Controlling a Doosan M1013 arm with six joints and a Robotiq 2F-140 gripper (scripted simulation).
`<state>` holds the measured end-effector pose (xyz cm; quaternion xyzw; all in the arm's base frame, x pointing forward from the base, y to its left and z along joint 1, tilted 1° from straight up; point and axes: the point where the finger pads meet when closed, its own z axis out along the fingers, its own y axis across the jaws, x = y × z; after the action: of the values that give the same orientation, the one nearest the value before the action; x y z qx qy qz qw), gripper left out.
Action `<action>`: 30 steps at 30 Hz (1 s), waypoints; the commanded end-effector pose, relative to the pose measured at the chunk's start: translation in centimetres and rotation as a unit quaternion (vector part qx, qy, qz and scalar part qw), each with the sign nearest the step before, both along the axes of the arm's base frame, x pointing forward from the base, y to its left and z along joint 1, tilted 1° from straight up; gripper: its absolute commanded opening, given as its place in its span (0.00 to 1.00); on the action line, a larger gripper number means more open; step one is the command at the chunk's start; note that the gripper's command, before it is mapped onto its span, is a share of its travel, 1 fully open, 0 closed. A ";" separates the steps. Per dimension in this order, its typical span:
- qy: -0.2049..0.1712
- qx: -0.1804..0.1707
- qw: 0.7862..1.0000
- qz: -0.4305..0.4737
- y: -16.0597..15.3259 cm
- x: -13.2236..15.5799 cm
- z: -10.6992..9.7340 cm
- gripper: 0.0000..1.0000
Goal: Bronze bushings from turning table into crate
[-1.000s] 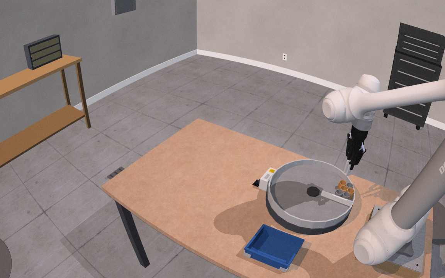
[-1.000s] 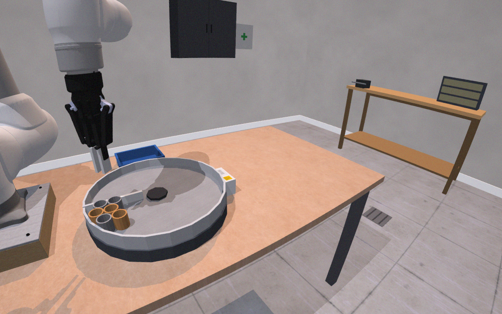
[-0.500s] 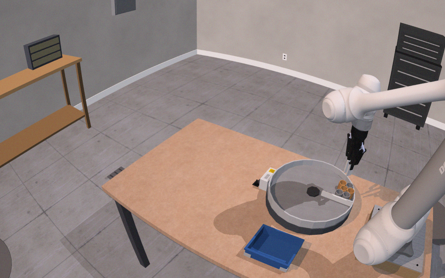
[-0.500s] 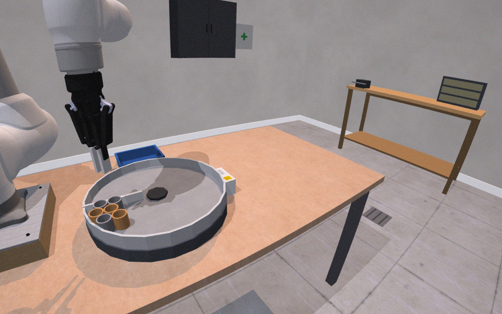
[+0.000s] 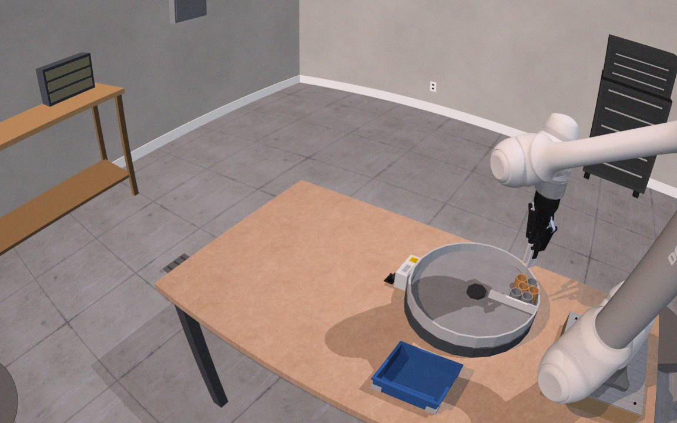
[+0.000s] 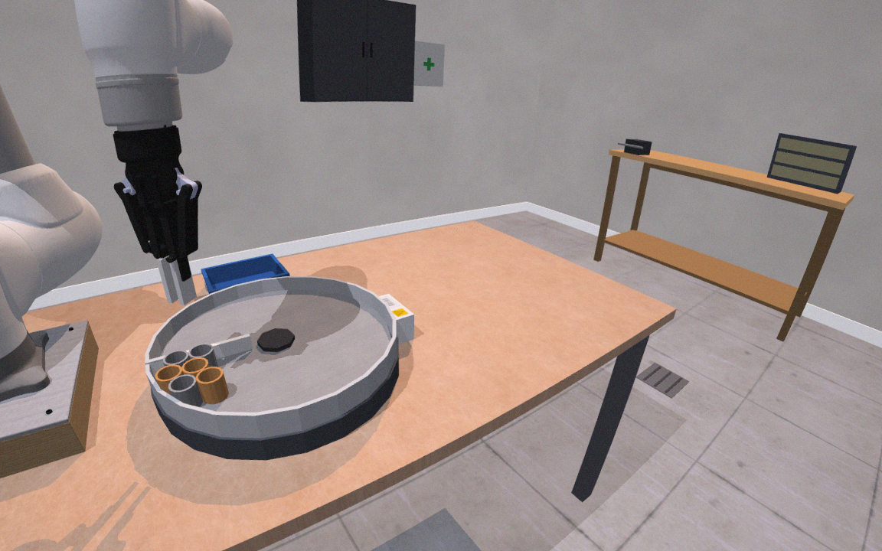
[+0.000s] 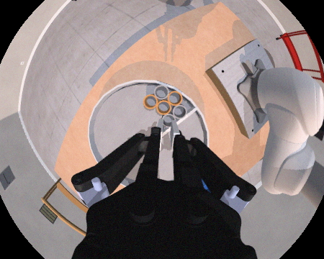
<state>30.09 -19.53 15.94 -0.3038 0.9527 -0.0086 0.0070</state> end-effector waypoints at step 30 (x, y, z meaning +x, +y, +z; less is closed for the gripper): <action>-0.002 0.002 0.990 -0.139 -1.3 0.0 -1.4 0.28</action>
<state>30.08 -20.34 15.09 -0.2222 0.9749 -0.0070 0.0091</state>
